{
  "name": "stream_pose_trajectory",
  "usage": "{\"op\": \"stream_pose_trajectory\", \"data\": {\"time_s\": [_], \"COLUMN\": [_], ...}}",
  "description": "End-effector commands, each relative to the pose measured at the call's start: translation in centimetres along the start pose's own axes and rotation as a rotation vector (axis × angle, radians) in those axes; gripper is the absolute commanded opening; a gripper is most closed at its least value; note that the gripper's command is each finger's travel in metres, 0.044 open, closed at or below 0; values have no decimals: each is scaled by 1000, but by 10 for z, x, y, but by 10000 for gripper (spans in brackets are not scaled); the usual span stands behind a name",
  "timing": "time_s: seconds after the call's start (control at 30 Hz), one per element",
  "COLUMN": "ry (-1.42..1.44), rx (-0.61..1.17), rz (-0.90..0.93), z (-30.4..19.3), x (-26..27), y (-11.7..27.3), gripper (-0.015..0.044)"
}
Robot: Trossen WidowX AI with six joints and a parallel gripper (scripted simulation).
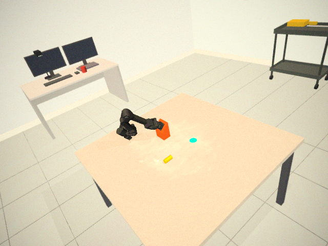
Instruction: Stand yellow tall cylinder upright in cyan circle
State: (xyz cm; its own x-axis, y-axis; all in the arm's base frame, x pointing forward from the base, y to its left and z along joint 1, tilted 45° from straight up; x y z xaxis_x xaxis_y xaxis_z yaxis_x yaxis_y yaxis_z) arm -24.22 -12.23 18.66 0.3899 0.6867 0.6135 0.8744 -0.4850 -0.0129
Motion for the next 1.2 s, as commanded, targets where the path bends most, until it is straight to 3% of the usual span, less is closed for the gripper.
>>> {"op": "stream_pose_trajectory", "data": {"time_s": [0.0,0.1,0.63,1.17], "ry": [3,48,362,644], "rx": [3,51,431,892], "rz": [-4,-52,-320,-458], "z": [-1,-15,-100,-159], "x": [-1,-8,-34,-19], "y": [1,10,96,205], "gripper": [374,309,309,309]}}
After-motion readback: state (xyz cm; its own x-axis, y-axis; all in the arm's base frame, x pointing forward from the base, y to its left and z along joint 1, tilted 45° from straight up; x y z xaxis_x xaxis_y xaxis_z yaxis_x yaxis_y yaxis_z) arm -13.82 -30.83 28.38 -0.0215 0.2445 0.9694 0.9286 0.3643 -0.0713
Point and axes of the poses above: the point midway between the two fingers, 35 mm back from their tips, its own y axis back along the fingers, its own x axis across the jaws, z = x × y, the point moved 1 cm from there along y, back along the fingers, and after that the axes turned 12 degrees about y, right-handed, at the moved point
